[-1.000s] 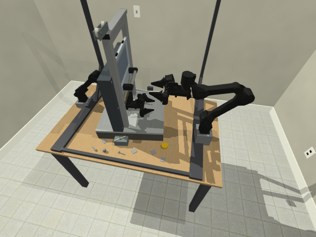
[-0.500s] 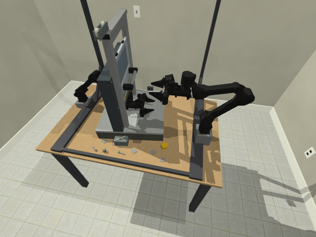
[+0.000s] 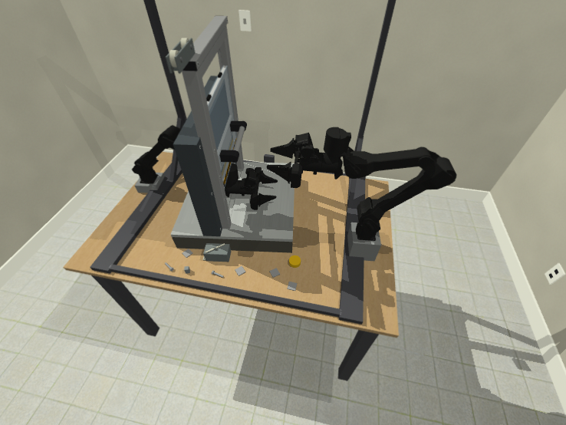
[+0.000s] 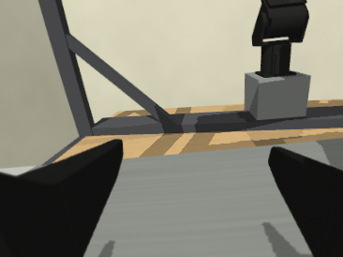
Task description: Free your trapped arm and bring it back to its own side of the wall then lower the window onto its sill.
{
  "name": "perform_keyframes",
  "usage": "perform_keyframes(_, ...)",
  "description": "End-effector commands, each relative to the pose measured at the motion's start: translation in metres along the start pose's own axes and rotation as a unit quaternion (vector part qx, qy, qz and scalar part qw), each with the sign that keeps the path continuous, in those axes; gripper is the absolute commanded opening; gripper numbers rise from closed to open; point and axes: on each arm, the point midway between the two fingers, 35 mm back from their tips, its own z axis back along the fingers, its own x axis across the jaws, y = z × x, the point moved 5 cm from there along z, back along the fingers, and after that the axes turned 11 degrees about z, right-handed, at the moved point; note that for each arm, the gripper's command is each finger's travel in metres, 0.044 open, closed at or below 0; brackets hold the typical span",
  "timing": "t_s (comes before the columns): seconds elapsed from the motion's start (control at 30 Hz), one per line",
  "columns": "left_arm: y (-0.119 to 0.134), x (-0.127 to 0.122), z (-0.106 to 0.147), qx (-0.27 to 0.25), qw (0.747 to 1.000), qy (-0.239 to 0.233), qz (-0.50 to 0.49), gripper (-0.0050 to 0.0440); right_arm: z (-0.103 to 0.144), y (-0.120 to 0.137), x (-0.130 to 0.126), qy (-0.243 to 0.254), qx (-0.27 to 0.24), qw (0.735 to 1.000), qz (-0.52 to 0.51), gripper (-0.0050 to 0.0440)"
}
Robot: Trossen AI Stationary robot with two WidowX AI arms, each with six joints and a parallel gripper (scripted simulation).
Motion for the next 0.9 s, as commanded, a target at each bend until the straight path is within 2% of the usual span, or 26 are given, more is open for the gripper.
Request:
perform_keyframes(0.0, -0.007, -0.001, 0.001, -0.010, 1.000, 0.002, 0.000, 0.0400, -0.002, -0.028, -0.002, 0.002, -0.028, 1.000, 0.003, 0.0400)
perform_keyframes(0.1, -0.007, -0.001, 0.001, -0.010, 1.000, 0.002, 0.000, 0.0400, -0.002, -0.028, -0.002, 0.002, -0.028, 1.000, 0.003, 0.0400)
perform_keyframes(0.13, 0.004, -0.004, -0.005, 0.004, 1.000, 0.003, 0.000, 0.0400, -0.002, -0.028, -0.002, 0.002, -0.028, 1.000, 0.003, 0.0400)
perform_keyframes(0.27, 0.018, -0.017, -0.020, 0.008, 1.000, -0.001, 0.001, 0.0400, -0.002, -0.029, -0.002, 0.002, -0.029, 1.000, 0.003, 0.0400)
perform_keyframes(0.4, 0.041, -0.042, -0.039, 0.009, 1.000, -0.007, 0.001, 0.0400, -0.002, -0.029, -0.002, 0.002, -0.029, 1.000, 0.003, 0.0400)
perform_keyframes(0.47, 0.038, -0.059, -0.047, -0.012, 1.000, -0.009, 0.008, 0.0400, -0.002, -0.029, -0.002, 0.002, -0.029, 1.000, 0.003, 0.0400)
perform_keyframes(0.6, 0.076, -0.086, -0.053, 0.003, 1.000, -0.016, 0.003, 0.0400, -0.002, -0.029, -0.002, 0.002, -0.029, 1.000, 0.003, 0.0400)
perform_keyframes(0.67, 0.076, -0.086, -0.053, 0.003, 1.000, -0.016, 0.003, 0.0400, -0.002, -0.029, -0.002, 0.002, -0.029, 1.000, 0.003, 0.0400)
perform_keyframes(0.7, 0.057, -0.085, -0.054, -0.021, 1.000, -0.017, 0.014, 0.0400, -0.002, -0.029, -0.002, 0.002, -0.029, 1.000, 0.003, 0.0400)
perform_keyframes(0.77, 0.075, -0.099, -0.057, -0.007, 1.000, -0.014, 0.009, 0.0400, -0.002, -0.029, -0.002, 0.002, -0.029, 1.000, 0.003, 0.0400)
perform_keyframes(0.8, 0.099, -0.107, -0.055, 0.012, 1.000, -0.016, -0.002, 0.0400, -0.002, -0.029, -0.002, 0.002, -0.029, 1.000, 0.003, 0.0400)
perform_keyframes(0.87, 0.115, -0.123, -0.052, 0.011, 1.000, -0.020, -0.001, 0.0400, -0.002, -0.029, -0.002, 0.002, -0.029, 1.000, 0.003, 0.0400)
